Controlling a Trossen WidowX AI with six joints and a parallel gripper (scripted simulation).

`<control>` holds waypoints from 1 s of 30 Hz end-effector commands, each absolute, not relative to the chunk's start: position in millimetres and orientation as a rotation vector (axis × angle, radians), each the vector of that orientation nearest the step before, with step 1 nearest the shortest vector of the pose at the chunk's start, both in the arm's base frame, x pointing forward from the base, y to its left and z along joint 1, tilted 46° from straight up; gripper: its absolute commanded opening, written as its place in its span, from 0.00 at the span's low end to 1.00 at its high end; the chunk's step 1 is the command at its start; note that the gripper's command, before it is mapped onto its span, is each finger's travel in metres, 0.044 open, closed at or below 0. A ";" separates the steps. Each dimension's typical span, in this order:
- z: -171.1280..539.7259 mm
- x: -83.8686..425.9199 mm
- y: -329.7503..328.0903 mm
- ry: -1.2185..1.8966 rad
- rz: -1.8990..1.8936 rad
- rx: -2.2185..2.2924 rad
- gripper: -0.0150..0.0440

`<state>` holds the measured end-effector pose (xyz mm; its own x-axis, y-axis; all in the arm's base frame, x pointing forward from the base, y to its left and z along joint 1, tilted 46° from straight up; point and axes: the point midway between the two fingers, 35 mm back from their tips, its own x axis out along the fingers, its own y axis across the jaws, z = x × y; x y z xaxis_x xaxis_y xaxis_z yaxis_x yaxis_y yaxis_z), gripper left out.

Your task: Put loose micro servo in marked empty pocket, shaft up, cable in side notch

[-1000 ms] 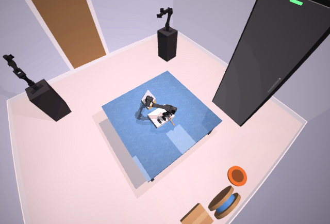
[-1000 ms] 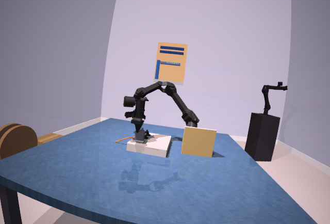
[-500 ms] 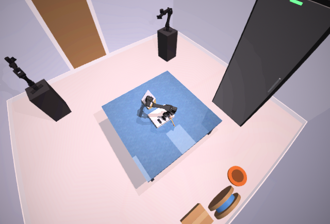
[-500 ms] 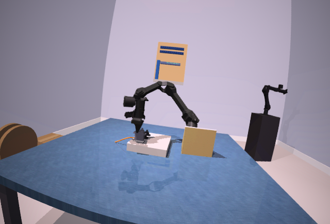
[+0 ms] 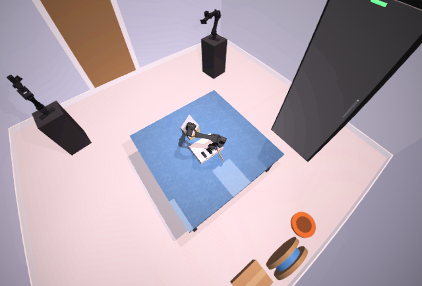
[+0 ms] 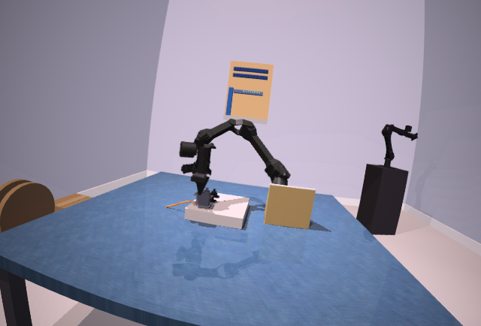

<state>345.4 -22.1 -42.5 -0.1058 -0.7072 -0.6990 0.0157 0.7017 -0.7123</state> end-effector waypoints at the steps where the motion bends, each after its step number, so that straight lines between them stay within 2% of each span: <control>1: -45.4 345.0 -23.8 1.573 -0.668 -0.593 0.25; 30: -64.8 341.9 -44.1 1.573 -0.669 -0.594 0.25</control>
